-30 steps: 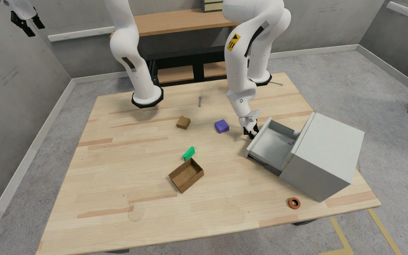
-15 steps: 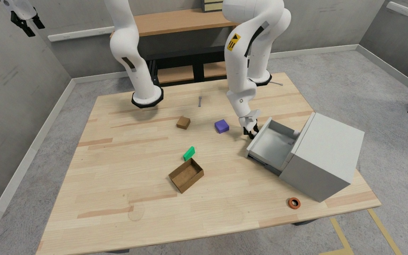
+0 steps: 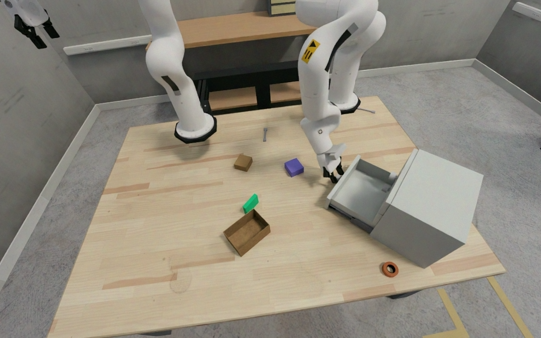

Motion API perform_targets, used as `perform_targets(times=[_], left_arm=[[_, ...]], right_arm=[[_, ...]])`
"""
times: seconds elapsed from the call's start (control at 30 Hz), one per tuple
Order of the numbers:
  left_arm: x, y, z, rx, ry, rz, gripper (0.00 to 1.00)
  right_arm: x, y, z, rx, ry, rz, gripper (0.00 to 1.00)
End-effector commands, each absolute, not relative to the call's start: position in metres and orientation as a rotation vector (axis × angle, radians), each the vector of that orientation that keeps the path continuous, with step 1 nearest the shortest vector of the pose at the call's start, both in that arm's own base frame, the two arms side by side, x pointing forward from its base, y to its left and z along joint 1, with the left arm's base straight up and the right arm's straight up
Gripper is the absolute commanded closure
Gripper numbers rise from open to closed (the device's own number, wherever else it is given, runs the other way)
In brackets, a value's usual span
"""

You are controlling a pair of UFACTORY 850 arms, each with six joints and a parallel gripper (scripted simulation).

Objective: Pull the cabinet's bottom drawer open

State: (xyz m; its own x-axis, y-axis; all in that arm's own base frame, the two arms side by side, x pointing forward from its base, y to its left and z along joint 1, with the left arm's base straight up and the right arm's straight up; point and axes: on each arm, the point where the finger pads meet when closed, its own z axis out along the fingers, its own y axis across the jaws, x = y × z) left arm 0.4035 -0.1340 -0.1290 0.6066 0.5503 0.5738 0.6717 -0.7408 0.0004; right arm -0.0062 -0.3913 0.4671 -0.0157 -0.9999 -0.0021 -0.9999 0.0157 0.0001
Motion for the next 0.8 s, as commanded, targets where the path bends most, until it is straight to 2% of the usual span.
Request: perform_targets(times=[0.0, 0.77], left_arm=[[0.404, -0.134, -0.122, -2.618, -1.011, -0.827, 0.40], [0.404, -0.134, -0.059, -2.618, -1.011, -0.827, 0.40]], right_arm=[[-0.006, -0.392, 0.468, -2.204, 2.239, 0.000, 0.00], [-0.006, -0.392, 0.468, -2.204, 2.239, 0.000, 0.00]])
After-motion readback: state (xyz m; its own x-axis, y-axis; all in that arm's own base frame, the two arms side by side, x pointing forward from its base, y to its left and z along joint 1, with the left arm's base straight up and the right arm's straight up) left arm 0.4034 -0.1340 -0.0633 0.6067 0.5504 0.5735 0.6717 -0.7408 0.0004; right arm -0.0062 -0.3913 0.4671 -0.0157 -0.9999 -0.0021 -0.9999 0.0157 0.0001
